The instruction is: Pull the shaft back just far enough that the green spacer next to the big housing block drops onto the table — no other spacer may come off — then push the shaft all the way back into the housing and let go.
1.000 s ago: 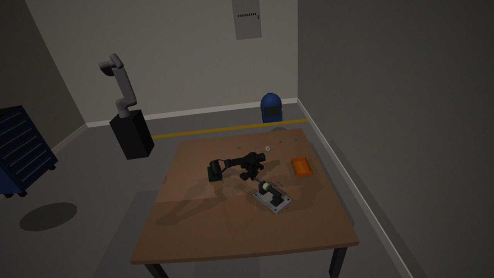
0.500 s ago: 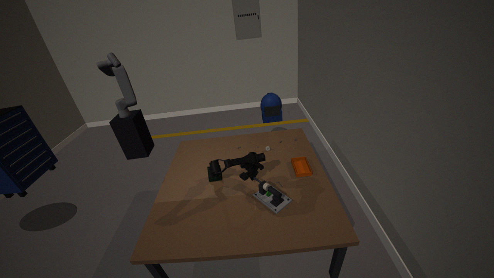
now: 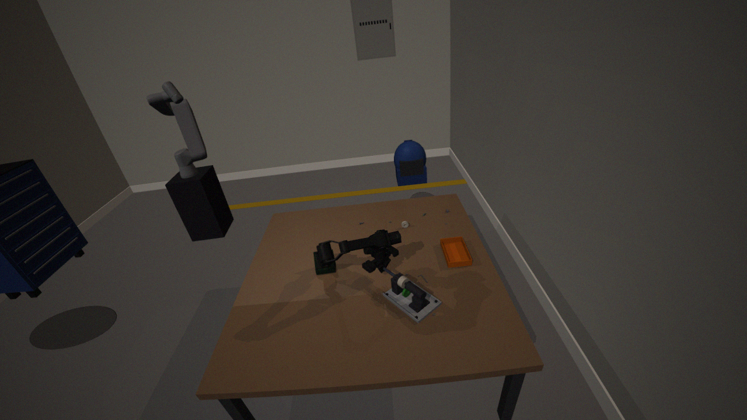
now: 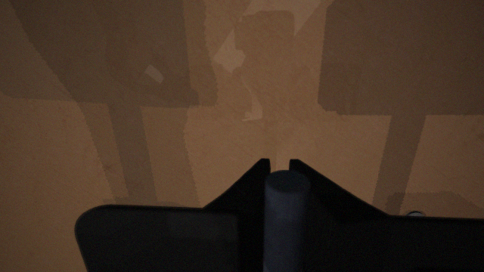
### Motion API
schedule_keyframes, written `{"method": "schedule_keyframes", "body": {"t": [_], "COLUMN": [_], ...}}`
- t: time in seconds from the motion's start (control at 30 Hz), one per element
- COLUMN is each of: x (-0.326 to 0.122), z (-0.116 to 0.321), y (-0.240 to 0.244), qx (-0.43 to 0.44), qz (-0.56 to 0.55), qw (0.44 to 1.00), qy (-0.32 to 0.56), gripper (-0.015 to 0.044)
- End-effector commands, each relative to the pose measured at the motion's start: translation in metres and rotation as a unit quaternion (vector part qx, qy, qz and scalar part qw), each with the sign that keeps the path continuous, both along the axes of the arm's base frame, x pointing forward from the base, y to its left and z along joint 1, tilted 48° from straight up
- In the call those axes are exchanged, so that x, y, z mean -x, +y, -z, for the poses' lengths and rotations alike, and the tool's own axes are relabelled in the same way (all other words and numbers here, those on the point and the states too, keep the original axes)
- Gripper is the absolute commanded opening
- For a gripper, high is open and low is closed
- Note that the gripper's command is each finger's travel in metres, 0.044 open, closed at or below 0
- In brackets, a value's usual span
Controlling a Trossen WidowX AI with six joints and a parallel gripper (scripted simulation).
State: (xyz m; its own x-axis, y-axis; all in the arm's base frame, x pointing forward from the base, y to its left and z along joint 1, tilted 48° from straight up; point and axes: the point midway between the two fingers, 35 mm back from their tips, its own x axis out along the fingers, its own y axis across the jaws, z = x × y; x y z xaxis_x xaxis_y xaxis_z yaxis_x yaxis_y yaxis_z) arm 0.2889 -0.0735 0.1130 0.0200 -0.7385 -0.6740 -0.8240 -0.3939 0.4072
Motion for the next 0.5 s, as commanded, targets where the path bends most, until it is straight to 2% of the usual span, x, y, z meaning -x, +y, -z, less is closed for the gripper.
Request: {"method": "schedule_keyframes", "body": {"t": [0.0, 0.47], "x": [0.0000, -0.0017], "z": [0.0000, -0.0020], "y": [0.0000, -0.0018], "qx": [0.000, -0.001], "qz": [0.000, 0.002], "qw": [1.000, 1.000], "qy": [0.000, -0.003], "gripper": [0.0000, 0.0000]}}
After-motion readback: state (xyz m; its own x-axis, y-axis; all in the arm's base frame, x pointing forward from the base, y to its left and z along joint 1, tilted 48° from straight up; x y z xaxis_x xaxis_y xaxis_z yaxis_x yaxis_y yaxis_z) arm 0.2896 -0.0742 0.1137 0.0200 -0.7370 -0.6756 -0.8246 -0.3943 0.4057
